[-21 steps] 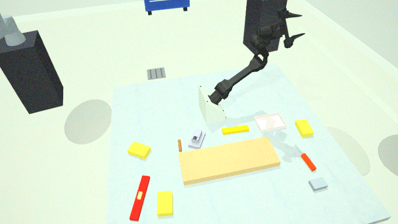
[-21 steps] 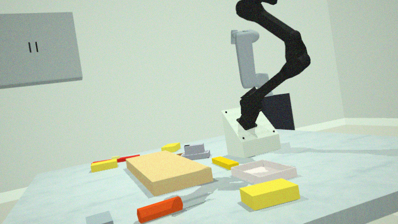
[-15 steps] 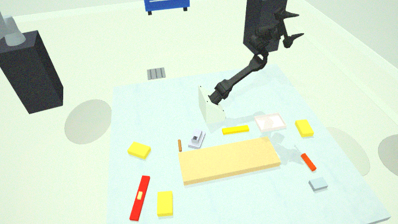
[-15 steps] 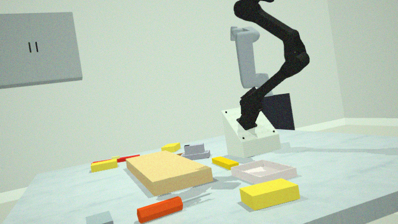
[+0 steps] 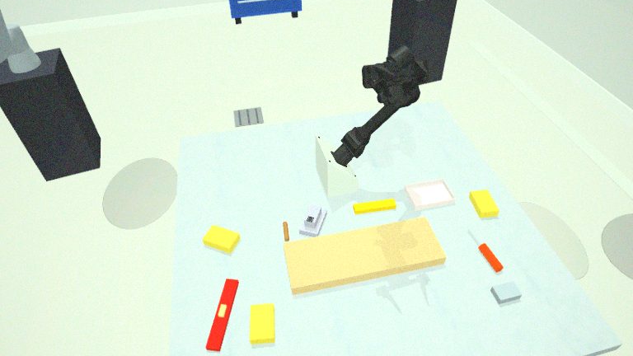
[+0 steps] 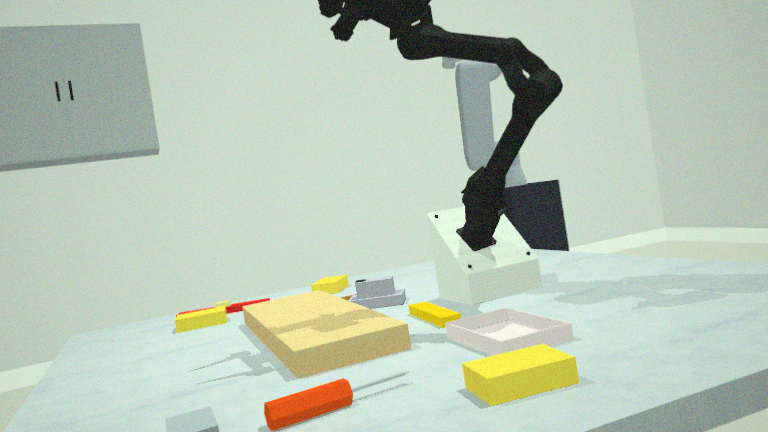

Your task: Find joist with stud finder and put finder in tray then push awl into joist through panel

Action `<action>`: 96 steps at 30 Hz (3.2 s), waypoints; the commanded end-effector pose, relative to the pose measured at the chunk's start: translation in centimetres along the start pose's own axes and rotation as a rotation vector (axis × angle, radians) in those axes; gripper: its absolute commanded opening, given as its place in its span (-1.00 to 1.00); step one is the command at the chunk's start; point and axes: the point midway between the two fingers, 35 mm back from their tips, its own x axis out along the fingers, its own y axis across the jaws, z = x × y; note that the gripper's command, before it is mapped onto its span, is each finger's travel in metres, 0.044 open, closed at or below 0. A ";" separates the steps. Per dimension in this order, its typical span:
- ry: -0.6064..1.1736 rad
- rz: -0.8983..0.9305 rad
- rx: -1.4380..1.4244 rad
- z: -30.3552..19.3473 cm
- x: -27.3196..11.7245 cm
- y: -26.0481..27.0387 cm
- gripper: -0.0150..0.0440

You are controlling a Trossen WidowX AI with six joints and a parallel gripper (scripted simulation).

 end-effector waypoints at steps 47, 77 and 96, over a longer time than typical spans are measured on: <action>0.838 2.559 2.096 44.3 -33.6 20.4 1.00; 0.838 2.559 2.096 46.3 -35.0 19.9 1.00; 0.836 2.561 2.097 48.5 -36.3 19.6 0.91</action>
